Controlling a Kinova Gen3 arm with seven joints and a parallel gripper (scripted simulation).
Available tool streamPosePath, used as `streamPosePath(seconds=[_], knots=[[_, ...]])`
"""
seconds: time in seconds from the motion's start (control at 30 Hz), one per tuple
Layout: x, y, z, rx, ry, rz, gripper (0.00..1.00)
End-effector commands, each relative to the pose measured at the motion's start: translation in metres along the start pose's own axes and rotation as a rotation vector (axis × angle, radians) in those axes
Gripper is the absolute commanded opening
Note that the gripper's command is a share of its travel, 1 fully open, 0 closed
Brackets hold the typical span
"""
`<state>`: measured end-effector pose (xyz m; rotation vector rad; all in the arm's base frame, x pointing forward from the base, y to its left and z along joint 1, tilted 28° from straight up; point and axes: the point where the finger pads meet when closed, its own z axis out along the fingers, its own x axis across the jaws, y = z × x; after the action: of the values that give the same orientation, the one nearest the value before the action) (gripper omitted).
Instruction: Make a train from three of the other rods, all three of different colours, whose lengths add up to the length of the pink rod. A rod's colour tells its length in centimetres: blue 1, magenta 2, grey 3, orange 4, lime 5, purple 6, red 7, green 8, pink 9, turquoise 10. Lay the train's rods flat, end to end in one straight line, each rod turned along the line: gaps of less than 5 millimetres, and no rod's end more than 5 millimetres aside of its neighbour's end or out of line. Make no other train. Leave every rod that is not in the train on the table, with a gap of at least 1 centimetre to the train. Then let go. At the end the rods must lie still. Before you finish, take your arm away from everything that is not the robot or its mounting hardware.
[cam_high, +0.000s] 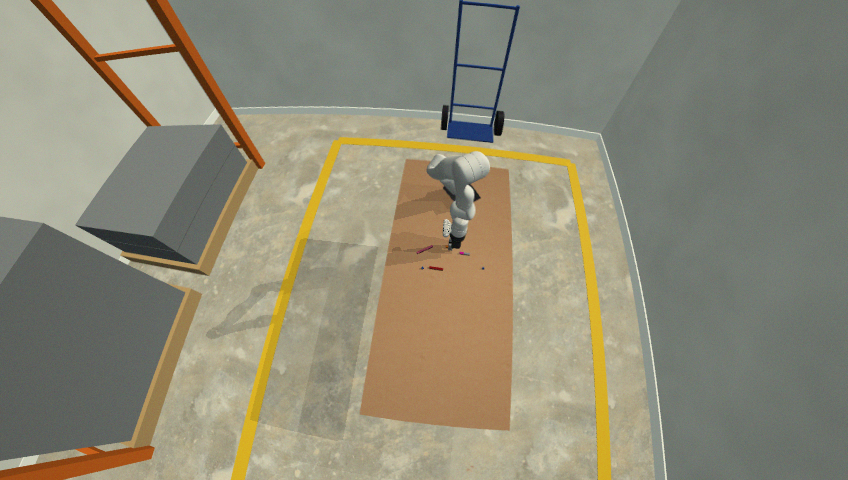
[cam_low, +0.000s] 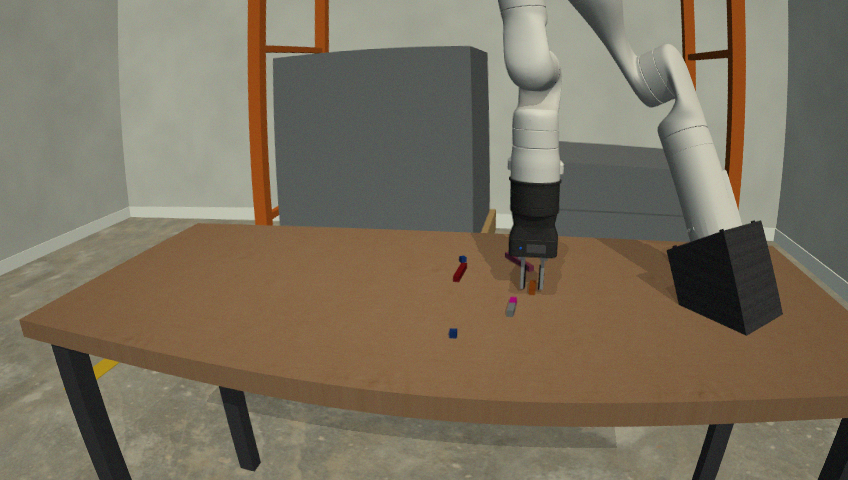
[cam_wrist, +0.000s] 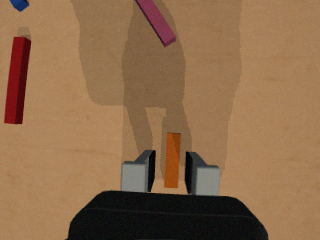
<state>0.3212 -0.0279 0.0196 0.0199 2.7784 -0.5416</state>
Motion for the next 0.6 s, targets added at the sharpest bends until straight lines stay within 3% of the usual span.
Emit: streamPosePath(seconds=[0.0,0.57], knots=[[0.0014,-0.0039,0.0038,0.005,0.007,0.009,0.54],[0.0015,-0.0038,0.0062,0.005,0.007,0.009,0.54]])
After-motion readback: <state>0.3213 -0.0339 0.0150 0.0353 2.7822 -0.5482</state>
